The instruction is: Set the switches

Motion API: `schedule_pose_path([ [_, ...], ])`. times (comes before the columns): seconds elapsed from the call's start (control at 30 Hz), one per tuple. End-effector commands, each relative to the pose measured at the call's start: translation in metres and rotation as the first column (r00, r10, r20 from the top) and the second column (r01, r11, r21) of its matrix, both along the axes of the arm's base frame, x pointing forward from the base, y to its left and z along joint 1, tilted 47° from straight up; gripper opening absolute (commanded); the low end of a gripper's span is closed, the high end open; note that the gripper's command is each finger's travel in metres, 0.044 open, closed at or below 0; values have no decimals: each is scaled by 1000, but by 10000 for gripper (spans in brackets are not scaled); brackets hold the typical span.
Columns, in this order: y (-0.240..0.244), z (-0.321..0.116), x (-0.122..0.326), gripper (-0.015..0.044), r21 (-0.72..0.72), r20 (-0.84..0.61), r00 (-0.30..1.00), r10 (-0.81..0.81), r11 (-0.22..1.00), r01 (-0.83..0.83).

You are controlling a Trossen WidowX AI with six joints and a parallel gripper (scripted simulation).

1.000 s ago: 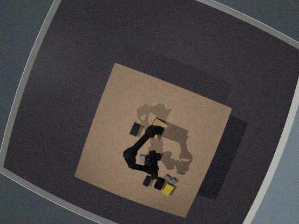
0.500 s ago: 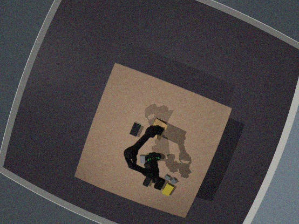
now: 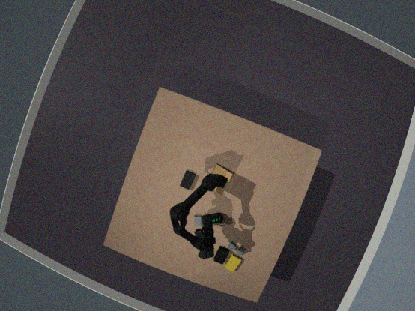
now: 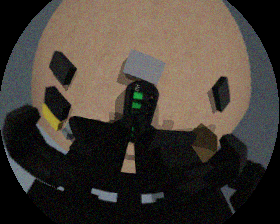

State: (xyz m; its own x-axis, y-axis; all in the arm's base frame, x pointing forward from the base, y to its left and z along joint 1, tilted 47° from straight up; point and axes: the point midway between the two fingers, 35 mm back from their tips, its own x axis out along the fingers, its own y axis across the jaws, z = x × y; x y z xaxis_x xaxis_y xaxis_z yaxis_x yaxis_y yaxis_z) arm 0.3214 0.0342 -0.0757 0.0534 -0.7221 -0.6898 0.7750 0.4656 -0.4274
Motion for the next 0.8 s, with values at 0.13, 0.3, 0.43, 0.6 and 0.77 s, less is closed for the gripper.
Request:
schedule_pose_path([
  [0.13,-10,-8,2,0,-4,1,1000,1,1000,-1],
  [0.3,-16,-13,3,0,-5,1,1000,1,1000,-1],
  [0.43,-20,-17,3,0,-5,1,1000,1,1000,-1],
  [0.6,-26,-22,3,0,-6,1,1000,1,1000,-1],
  [0.77,-30,-26,3,0,-6,1,1000,1,1000,-1],
])
